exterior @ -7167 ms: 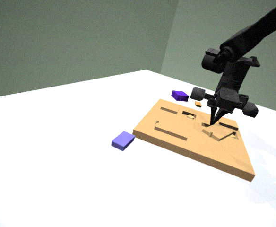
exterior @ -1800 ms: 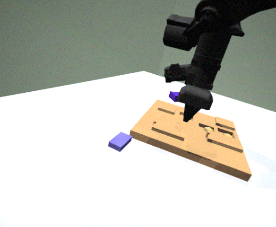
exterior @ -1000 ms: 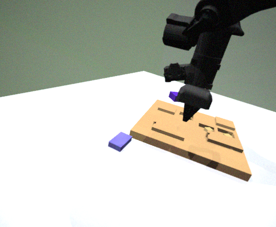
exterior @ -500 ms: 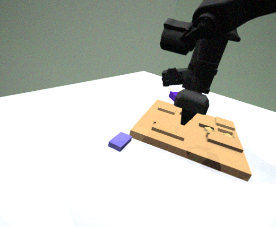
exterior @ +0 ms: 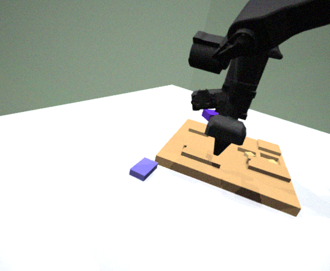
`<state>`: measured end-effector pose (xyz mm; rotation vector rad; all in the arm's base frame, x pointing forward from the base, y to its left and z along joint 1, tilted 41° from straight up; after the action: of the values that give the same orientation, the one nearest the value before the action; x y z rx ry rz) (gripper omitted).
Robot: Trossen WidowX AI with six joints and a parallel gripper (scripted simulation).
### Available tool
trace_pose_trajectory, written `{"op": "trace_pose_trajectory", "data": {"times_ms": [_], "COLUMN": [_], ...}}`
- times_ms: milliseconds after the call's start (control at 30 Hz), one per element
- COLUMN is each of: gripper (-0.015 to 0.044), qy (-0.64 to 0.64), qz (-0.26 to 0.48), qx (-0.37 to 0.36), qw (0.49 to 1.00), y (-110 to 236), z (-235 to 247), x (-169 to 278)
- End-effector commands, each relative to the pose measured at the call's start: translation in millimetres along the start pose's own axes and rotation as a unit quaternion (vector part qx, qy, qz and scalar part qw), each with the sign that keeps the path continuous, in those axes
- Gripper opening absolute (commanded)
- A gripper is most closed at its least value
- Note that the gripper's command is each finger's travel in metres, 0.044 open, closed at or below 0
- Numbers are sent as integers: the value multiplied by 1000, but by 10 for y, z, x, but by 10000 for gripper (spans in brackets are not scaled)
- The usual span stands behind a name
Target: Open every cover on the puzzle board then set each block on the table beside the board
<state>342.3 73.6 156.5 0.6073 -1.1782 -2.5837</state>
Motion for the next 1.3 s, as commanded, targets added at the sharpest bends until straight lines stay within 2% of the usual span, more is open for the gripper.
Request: {"op": "trace_pose_trajectory", "data": {"times_ms": [0, 900, 1267], "gripper": [0, 0, 0], "qy": [-4, -4, -4], "qz": [-1, -1, -1], "qx": [-2, -3, -3], "qw": [1000, 1000, 1000], "y": [-43, -306, -314], "z": [-6, 9, -85], "x": [9, 16, 66]}}
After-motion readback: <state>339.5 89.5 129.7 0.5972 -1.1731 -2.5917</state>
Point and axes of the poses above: the point midway between the two fingers, 35 mm back from their tips, its own y axis back along the fingers, its own z axis across the jaws, x = y × z, the point moved 7 cm from there along y, back along the fingers, and after that the axes turned 11 degrees about y, right-handed, at the moved point
